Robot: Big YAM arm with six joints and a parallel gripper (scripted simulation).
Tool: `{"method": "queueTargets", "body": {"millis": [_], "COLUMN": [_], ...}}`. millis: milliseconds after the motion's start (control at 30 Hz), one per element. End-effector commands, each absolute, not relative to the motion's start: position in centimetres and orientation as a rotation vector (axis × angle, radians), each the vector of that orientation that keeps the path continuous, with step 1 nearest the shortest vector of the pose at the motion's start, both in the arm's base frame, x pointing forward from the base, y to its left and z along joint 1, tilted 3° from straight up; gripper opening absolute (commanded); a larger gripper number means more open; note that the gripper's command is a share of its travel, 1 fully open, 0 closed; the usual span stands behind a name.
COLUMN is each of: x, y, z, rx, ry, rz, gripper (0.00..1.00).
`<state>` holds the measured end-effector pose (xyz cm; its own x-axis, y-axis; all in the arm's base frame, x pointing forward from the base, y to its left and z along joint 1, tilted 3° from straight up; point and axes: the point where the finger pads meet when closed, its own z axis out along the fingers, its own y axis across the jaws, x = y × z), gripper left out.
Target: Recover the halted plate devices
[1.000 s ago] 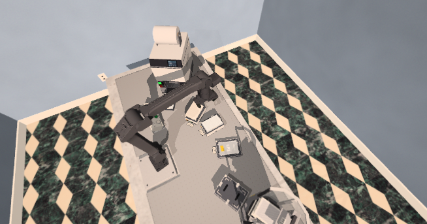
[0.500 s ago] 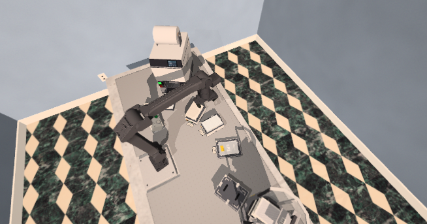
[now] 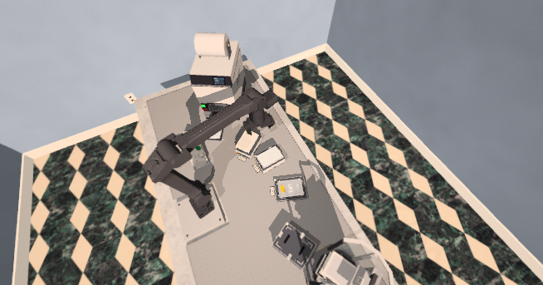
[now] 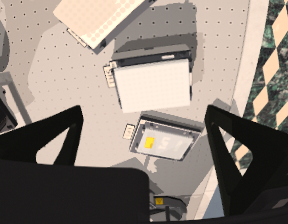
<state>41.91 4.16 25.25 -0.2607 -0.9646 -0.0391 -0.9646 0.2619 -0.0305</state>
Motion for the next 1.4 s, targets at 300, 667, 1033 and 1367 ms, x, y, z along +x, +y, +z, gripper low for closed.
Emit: {"method": "queueTargets", "body": {"millis": [300,667,1033,1367], "x": [40.2,39.0,37.5,36.3], "y": [7.9,10.7,14.0,16.4], "z": [25.9,25.7,25.6,25.8], "rx": [-1.356,-0.93,-0.697,-0.697], "ry": [2.756,2.933,3.003,3.0], "rz": [-0.001,0.019,0.029,0.033], "gripper": [1.0,1.0,1.0,1.0]}}
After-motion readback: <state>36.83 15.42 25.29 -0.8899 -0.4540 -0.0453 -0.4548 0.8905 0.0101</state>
